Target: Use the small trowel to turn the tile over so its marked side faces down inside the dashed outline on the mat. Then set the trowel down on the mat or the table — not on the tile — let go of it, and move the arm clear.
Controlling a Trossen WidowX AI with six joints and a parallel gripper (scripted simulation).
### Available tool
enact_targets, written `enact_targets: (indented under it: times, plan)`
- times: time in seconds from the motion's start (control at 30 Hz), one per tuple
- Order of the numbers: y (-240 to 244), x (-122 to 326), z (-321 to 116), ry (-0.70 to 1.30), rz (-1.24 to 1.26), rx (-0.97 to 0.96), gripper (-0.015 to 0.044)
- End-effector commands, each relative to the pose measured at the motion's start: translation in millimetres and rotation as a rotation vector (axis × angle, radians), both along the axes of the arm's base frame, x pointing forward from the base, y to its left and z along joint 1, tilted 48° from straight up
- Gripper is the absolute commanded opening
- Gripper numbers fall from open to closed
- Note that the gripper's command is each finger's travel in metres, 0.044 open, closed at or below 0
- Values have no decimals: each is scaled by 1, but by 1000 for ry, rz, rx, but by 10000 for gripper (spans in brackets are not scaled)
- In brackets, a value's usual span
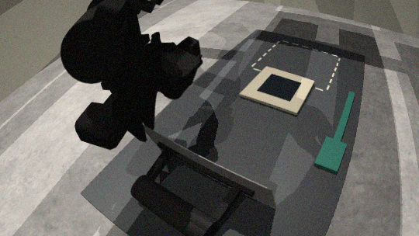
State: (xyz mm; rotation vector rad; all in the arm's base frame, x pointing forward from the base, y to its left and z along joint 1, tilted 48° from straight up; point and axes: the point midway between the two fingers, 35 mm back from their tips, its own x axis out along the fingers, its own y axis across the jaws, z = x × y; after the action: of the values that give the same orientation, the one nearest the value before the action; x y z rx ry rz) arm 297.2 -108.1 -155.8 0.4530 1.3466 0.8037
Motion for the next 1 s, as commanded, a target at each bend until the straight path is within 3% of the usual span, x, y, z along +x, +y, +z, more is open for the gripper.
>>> enact_targets:
  times: [0.0, 0.23, 0.6, 0.97]
  plan:
    - [-23, 0, 20, -15, -6, -10, 100]
    - [-30, -1, 21, 0, -20, -10, 100]
    - [-76, 2, -25, 240, -247, -7, 100]
    - [-67, 4, -23, 244, -251, -7, 100]
